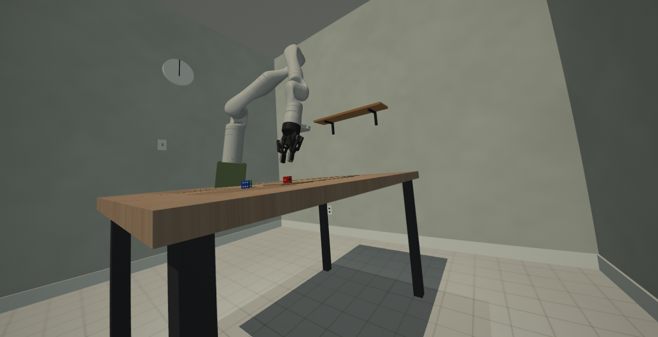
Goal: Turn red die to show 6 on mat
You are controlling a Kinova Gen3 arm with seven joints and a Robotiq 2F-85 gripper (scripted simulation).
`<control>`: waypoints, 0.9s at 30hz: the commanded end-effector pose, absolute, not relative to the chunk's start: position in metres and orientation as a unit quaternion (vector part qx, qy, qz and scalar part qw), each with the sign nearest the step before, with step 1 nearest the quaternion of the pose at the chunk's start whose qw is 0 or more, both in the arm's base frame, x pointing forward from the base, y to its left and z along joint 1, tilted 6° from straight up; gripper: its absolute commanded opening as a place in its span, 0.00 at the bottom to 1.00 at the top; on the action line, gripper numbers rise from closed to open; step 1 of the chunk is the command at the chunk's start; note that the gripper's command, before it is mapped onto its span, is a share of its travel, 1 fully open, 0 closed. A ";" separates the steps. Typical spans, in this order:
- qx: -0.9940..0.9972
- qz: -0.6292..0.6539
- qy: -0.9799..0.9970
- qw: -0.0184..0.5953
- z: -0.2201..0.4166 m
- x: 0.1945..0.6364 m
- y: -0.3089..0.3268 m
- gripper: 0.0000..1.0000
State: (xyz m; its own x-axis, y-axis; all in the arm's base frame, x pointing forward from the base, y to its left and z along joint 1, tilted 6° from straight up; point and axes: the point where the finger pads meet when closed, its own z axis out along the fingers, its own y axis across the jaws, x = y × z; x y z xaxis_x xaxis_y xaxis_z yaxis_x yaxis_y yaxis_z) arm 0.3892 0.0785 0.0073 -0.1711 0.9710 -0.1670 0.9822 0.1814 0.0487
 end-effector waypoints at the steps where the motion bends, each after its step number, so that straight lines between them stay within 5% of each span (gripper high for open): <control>1: 0.637 -0.035 0.766 0.081 0.008 0.389 0.080 0.41; 27: 0.629 -0.113 0.750 0.170 0.005 0.388 0.083 0.41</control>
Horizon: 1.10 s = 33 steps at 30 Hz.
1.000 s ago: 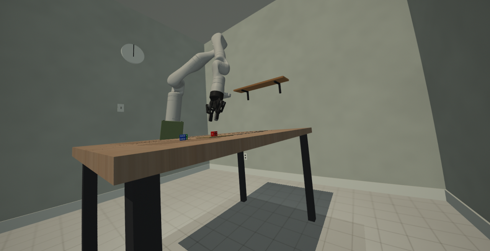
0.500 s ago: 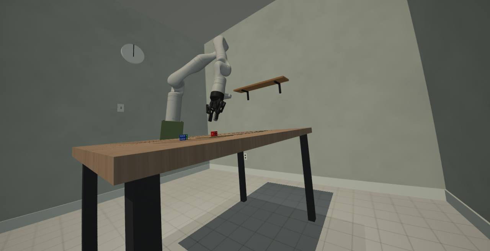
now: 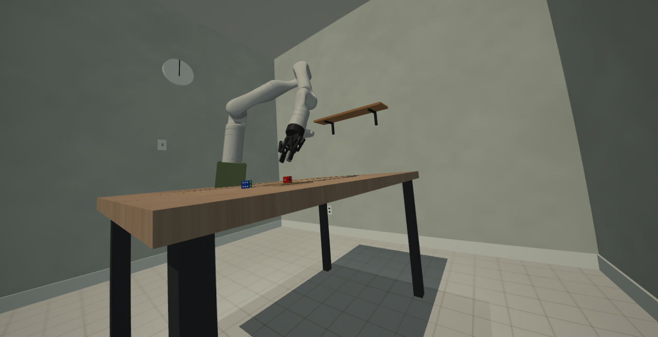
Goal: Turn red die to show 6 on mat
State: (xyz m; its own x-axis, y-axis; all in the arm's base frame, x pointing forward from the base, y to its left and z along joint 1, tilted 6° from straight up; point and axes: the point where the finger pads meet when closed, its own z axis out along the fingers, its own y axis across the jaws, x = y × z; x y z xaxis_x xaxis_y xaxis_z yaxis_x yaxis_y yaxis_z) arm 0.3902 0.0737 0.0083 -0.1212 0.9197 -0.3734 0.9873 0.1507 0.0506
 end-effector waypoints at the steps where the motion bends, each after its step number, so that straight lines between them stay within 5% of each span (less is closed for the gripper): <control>1: 0.628 -0.115 0.750 0.173 0.005 0.388 0.083 0.41; 33: 0.606 -0.198 0.719 0.276 0.004 0.388 0.087 0.41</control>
